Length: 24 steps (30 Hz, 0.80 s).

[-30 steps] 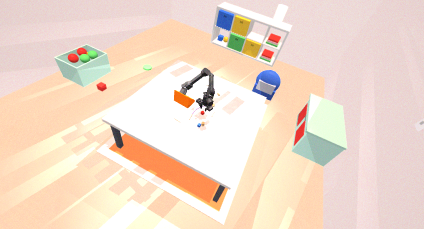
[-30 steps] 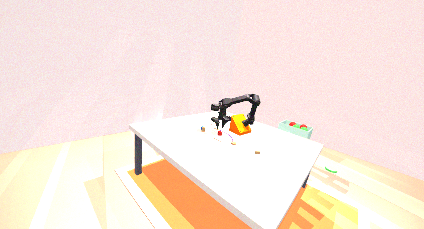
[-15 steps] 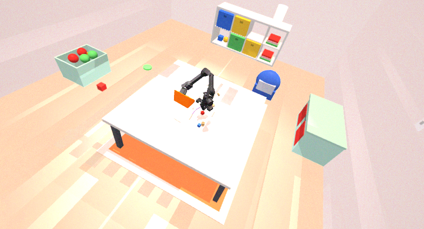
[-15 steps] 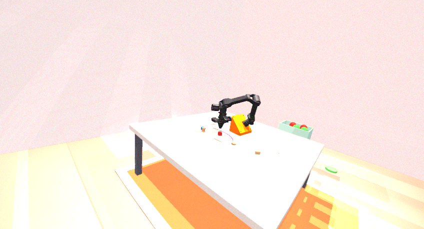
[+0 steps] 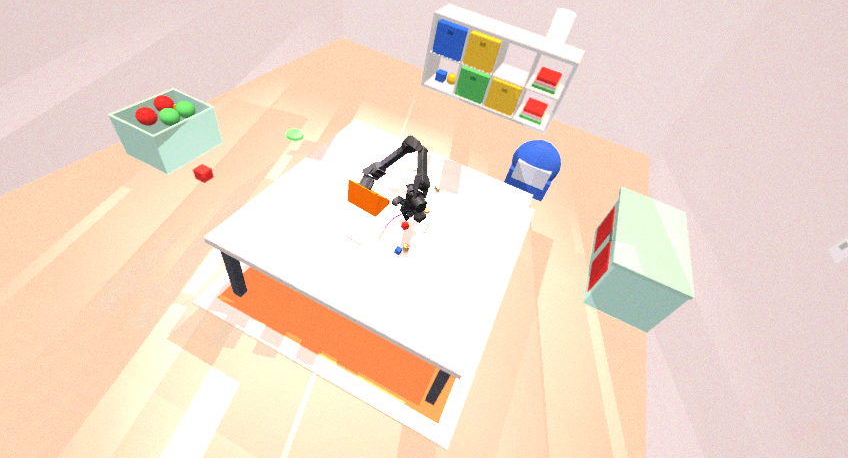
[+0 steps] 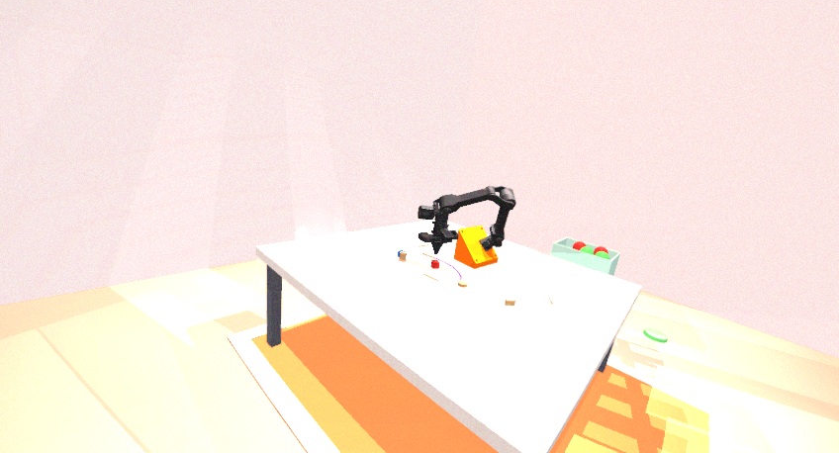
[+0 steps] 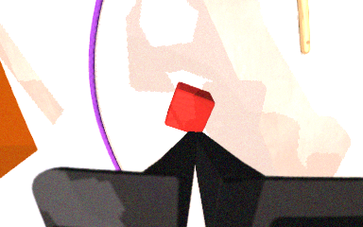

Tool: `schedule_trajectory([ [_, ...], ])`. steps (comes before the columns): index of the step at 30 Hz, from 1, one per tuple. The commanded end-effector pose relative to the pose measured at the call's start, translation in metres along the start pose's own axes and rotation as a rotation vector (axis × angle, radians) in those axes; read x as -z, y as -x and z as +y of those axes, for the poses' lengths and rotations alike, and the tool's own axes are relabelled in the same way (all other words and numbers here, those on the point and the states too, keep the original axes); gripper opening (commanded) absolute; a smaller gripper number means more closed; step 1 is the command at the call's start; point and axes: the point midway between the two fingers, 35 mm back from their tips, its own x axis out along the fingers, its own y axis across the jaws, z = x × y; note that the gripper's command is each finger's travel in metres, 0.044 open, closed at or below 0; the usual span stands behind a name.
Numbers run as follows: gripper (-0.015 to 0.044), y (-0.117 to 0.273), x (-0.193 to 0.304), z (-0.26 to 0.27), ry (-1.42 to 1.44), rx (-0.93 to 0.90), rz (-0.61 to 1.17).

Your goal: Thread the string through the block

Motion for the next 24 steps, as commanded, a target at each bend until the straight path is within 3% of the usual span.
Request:
schedule_trajectory([
  [1, 0.0000, -0.0001, -0.0001, 0.0000, 0.000, 0.000, 0.000],
  [2, 0.0000, -0.0001, -0.0001, 0.0000, 0.000, 0.000, 0.000],
  [11, 0.0236, 0.0001, 0.0001, 0.0000, 0.000, 0.000, 0.000],
  [12, 0.0237, 0.0001, 0.0001, 0.0000, 0.000, 0.000, 0.000],
  [13, 0.0237, 0.0001, 0.0001, 0.0000, 0.000, 0.000, 0.000],
  [22, 0.0001, 0.0001, 0.0001, 0.0000, 0.000, 0.000, 0.000],
  [24, 0.0000, 0.0002, 0.0001, 0.0000, 0.000, 0.001, 0.000],
])
